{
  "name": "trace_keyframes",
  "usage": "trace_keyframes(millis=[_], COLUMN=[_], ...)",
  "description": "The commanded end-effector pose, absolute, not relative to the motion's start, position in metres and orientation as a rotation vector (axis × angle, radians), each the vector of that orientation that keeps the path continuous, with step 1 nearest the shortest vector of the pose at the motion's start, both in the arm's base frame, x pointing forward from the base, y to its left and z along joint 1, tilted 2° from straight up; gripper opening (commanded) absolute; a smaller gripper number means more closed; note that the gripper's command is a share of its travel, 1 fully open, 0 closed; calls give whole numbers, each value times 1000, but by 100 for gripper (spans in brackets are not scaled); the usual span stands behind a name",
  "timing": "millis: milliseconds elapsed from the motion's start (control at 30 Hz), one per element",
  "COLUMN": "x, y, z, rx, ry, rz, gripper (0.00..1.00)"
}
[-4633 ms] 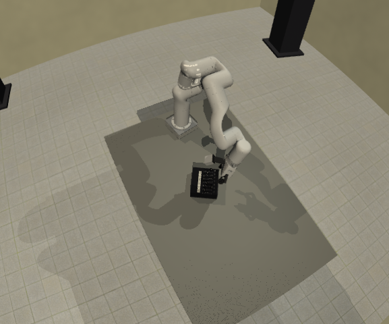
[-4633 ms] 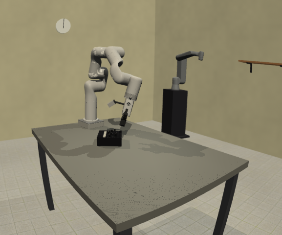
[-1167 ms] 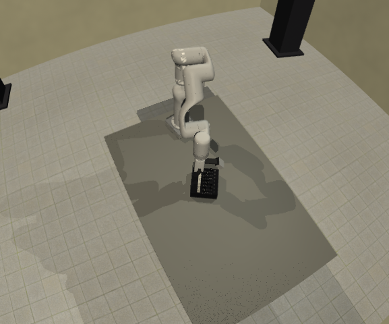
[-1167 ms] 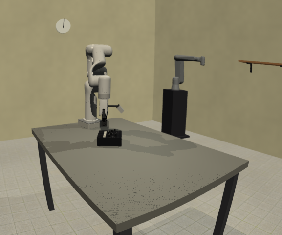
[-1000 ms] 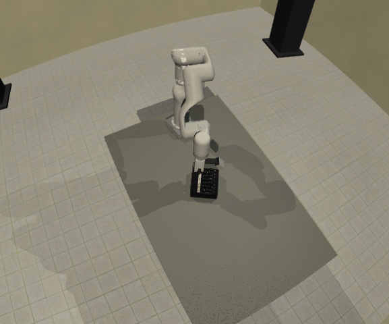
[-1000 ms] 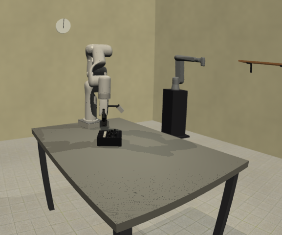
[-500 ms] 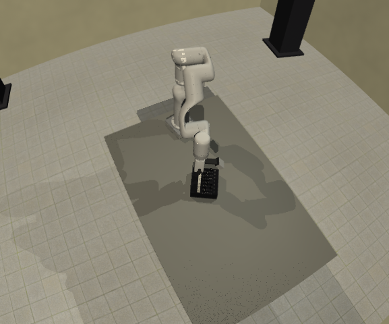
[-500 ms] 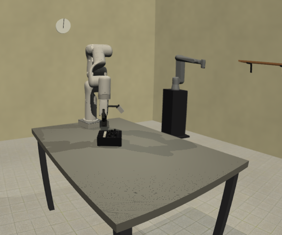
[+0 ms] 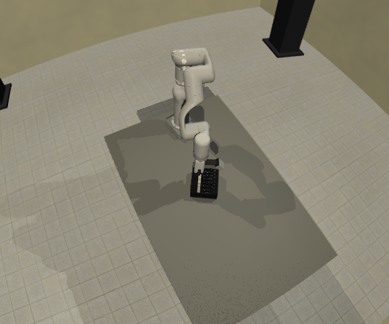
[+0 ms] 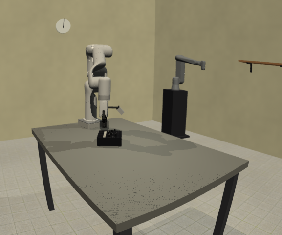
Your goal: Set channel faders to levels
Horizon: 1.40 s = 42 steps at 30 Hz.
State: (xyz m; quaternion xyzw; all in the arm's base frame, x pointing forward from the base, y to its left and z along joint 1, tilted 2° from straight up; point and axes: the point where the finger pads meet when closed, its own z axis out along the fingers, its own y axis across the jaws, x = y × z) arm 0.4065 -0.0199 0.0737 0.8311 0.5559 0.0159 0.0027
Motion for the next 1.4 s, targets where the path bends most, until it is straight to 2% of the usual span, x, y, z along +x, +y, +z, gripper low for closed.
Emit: trace_keyframes(millis=[0,1367], x=[408,409], y=[-20,-19], z=[72,59], rx=[2604,2604], ry=[1742,1742], rz=[55,55], gripper=[0,0])
